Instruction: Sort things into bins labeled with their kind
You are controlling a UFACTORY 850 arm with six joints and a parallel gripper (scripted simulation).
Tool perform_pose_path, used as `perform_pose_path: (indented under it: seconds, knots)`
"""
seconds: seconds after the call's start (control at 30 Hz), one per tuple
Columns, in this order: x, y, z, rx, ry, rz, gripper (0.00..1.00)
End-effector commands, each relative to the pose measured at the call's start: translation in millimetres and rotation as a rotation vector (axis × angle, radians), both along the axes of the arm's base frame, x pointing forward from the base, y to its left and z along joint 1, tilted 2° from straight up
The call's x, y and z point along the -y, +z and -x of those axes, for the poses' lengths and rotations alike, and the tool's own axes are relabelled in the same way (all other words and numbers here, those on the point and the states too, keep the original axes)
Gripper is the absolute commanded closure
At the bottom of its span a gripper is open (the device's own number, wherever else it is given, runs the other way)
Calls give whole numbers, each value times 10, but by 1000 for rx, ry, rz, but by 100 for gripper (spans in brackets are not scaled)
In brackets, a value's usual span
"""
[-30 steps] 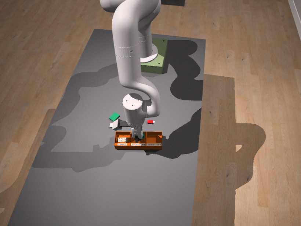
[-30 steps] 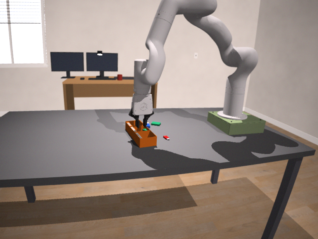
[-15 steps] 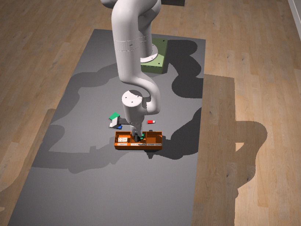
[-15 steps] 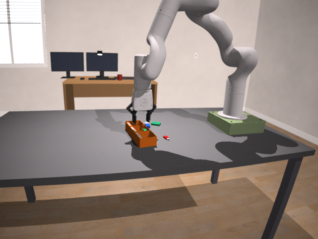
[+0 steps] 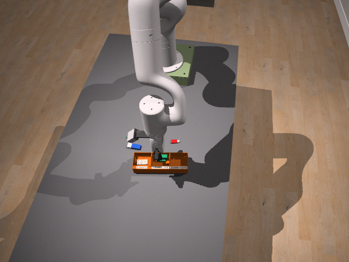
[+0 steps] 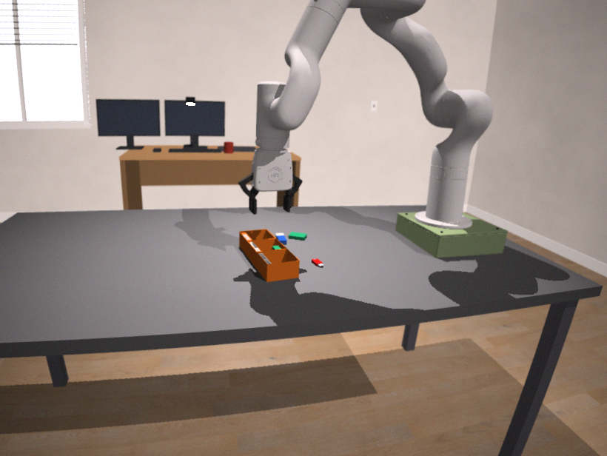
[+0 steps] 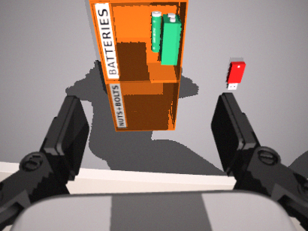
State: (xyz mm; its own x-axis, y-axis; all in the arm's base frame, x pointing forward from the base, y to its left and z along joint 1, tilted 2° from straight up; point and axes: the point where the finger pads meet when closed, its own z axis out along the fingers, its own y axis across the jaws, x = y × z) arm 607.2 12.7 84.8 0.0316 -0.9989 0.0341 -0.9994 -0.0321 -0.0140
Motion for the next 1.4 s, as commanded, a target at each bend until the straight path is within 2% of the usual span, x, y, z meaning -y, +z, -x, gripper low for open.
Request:
perform_pose_path:
  seconds: [0.0,0.5,1.37]
  knots:
    - [-4,111,-5,2,0,0,0]
    - [-24,711,4,2,0,0,0]
    - [-25,742,5,2,0,0,0]
